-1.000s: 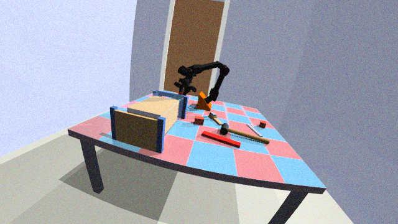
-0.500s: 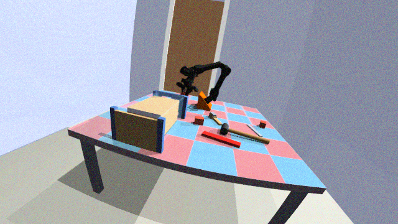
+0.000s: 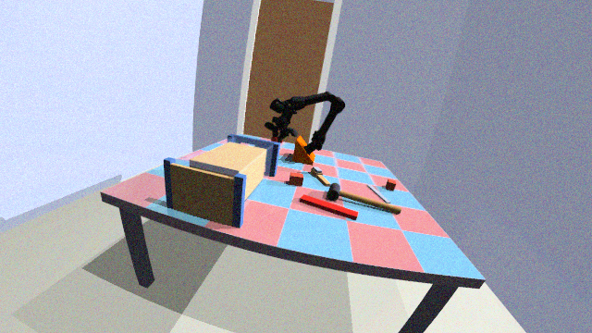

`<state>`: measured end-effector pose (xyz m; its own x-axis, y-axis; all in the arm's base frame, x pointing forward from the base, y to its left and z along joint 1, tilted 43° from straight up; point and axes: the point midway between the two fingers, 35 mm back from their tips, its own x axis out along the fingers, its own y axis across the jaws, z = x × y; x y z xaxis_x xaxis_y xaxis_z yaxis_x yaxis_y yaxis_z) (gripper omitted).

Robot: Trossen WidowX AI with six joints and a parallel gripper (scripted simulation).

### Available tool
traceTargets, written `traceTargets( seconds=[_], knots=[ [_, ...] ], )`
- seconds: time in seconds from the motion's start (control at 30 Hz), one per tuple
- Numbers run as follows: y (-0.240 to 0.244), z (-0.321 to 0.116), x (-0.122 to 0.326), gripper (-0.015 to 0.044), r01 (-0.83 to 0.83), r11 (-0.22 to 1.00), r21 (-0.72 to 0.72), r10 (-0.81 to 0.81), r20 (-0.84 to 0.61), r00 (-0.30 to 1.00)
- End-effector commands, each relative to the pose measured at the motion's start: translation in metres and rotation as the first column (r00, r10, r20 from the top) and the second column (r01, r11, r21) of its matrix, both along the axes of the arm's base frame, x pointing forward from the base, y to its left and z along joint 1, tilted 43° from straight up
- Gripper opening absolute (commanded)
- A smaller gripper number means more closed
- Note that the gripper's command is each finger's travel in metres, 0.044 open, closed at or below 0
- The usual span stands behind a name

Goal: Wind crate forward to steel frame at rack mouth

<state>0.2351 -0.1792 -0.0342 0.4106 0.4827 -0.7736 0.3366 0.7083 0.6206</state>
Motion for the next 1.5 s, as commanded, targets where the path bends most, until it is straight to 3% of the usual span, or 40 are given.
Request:
traceTargets(
  seconds=[0.0, 1.47],
  knots=[
    [0.005, 0.0, -0.012, 0.0, 0.001, 1.0, 0.012, -0.001, -0.021, 1.0],
    [0.007, 0.001, -0.068, 0.0, 0.001, 1.0, 0.011, -0.001, -0.025, 1.0]
  ],
)
